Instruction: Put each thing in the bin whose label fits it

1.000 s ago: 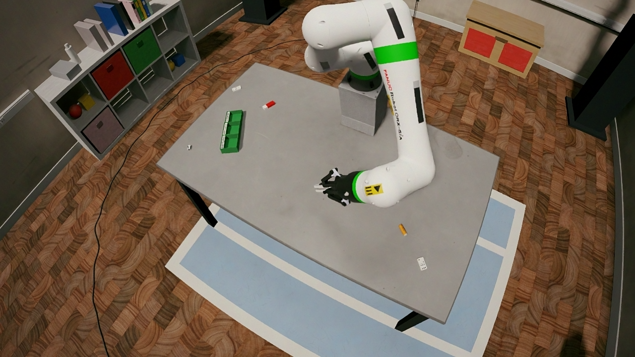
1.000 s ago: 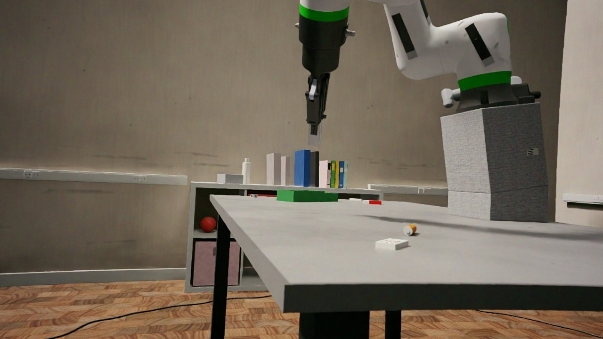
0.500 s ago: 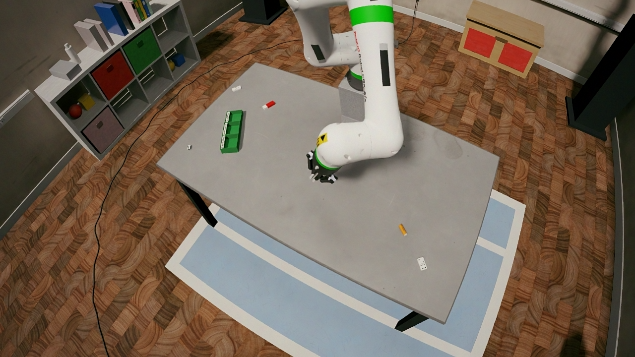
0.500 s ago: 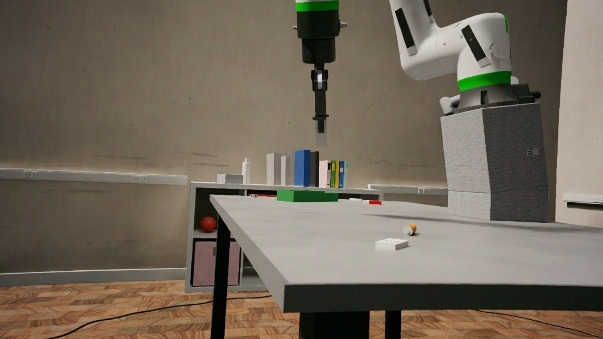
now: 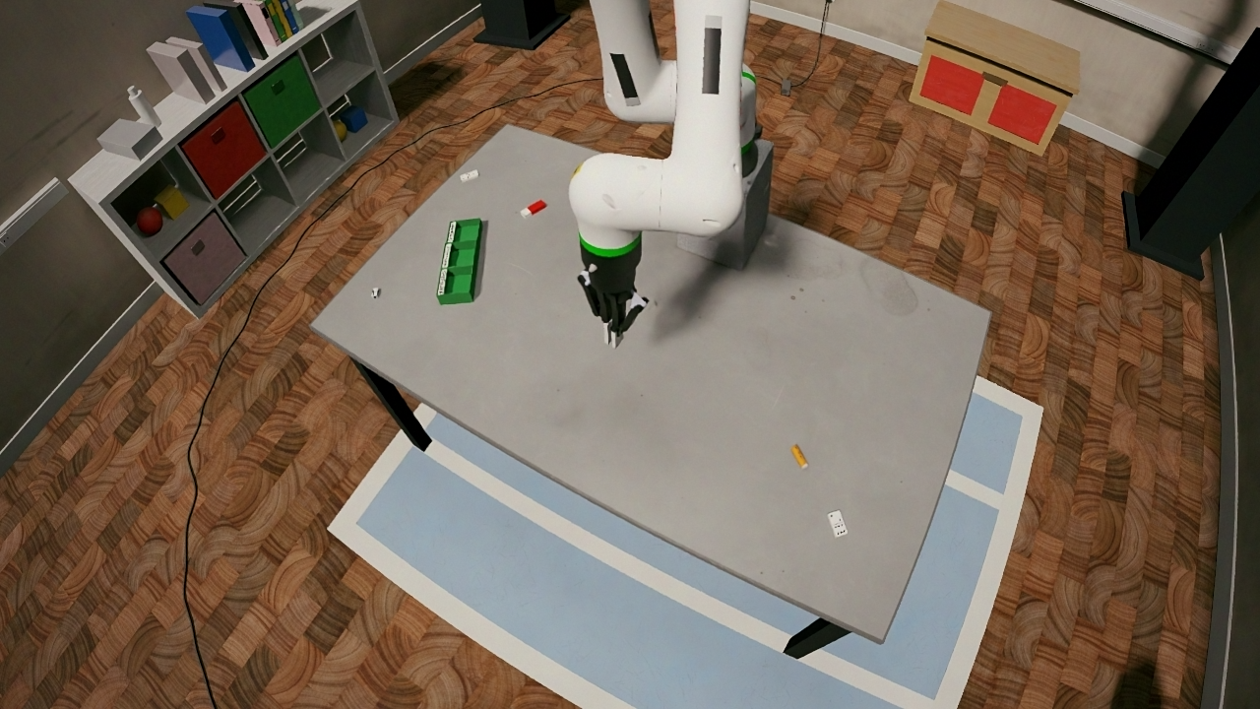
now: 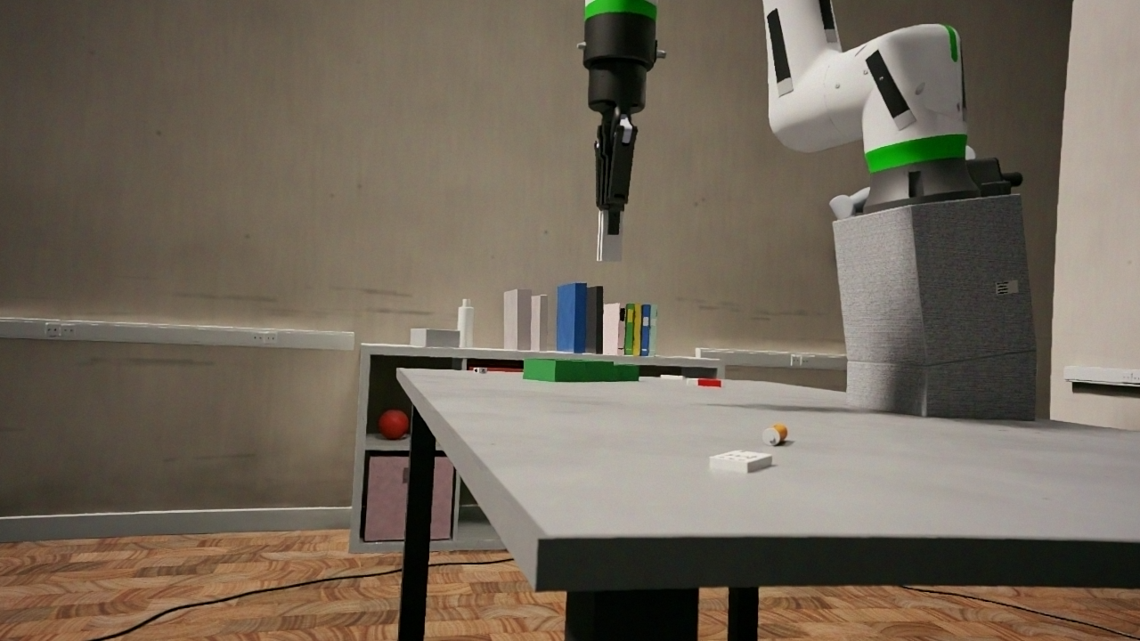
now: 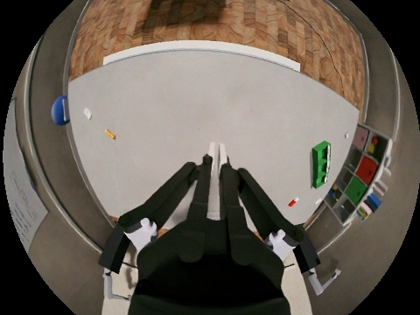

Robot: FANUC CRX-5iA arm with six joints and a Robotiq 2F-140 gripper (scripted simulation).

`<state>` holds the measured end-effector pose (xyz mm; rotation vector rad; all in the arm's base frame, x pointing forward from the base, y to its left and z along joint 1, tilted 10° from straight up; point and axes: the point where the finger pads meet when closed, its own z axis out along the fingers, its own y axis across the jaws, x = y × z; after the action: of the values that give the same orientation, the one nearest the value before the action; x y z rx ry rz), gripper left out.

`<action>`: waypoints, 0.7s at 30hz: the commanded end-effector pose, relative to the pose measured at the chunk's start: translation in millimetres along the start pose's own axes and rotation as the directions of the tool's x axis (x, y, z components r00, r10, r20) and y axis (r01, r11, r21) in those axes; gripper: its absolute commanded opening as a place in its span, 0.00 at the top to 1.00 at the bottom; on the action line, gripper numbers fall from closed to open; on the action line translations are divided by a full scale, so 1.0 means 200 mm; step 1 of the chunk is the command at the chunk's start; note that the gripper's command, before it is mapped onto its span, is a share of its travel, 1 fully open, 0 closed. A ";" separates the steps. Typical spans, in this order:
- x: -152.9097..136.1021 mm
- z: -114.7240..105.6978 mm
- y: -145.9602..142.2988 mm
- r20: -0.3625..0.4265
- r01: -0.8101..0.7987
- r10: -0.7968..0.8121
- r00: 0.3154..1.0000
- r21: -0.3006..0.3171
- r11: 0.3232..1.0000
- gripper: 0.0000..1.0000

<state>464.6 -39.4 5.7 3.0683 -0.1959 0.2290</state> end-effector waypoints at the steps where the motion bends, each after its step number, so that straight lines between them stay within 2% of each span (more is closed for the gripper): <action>1: 0.00 -0.01 0.01 -0.018 0.034 -0.033 0.999 0.060 0.998 0.85; 8: 0.00 -0.01 0.01 -0.018 0.034 -0.033 0.999 0.060 0.998 0.85; 14: -0.07 0.06 0.24 -0.001 -0.226 0.227 0.974 0.063 0.972 0.85; 16: -0.07 0.06 0.24 -0.001 -0.226 0.227 0.974 0.063 0.972 0.85; 18: -0.09 0.08 0.32 0.007 -0.355 0.356 0.935 0.062 0.933 0.85; 21: -0.13 0.11 0.44 0.014 -0.447 0.447 0.894 0.062 0.892 0.85</action>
<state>439.0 -101.7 -9.2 3.0795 -0.7348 0.2572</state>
